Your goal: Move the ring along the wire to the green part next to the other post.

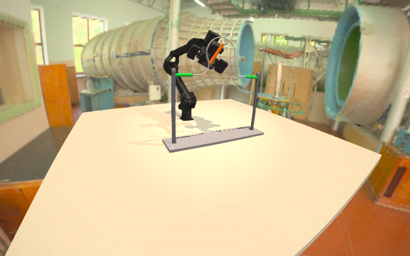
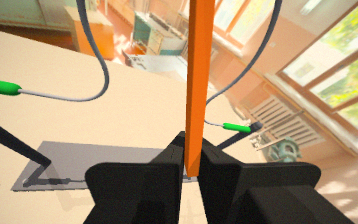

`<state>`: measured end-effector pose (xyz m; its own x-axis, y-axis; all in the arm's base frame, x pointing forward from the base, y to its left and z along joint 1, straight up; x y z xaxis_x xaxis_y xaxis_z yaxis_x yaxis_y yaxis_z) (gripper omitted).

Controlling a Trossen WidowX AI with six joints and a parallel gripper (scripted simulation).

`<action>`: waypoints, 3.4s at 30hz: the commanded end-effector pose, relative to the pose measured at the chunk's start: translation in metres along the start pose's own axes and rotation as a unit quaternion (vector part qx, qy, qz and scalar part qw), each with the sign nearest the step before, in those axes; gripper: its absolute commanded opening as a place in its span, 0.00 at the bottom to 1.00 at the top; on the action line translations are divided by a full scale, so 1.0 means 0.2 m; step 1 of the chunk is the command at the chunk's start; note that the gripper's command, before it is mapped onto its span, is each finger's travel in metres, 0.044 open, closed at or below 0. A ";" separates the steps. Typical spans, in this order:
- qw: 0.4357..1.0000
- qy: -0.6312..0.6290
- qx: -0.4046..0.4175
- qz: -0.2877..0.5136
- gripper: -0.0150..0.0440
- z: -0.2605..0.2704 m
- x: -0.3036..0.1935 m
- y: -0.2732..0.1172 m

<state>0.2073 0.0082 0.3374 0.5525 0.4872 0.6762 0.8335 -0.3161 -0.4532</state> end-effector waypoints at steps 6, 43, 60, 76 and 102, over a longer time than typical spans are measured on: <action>0.998 -0.059 -0.038 0.003 0.00 -0.01 -0.01 0.01; 0.941 -0.283 -0.186 0.009 0.00 -0.09 -0.02 0.01; 0.890 -0.382 -0.250 0.012 0.00 -0.12 -0.01 0.00; 0.828 -0.469 -0.307 0.015 0.00 -0.15 0.00 -0.01; 0.733 -0.569 -0.372 0.020 0.00 -0.17 0.00 -0.01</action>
<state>0.2054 -0.0182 0.3622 0.5679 0.7070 -0.4215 0.8226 -0.5057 0.2601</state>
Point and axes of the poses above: the point midway between the two fingers, 35 mm back from their tips, its own y axis out along the fingers, its own z axis across the jaws, x = y × z, the point moved 4 cm from there along -y, back along the fingers, and after that the axes turned 15 degrees about -y, right-handed, at the moved point
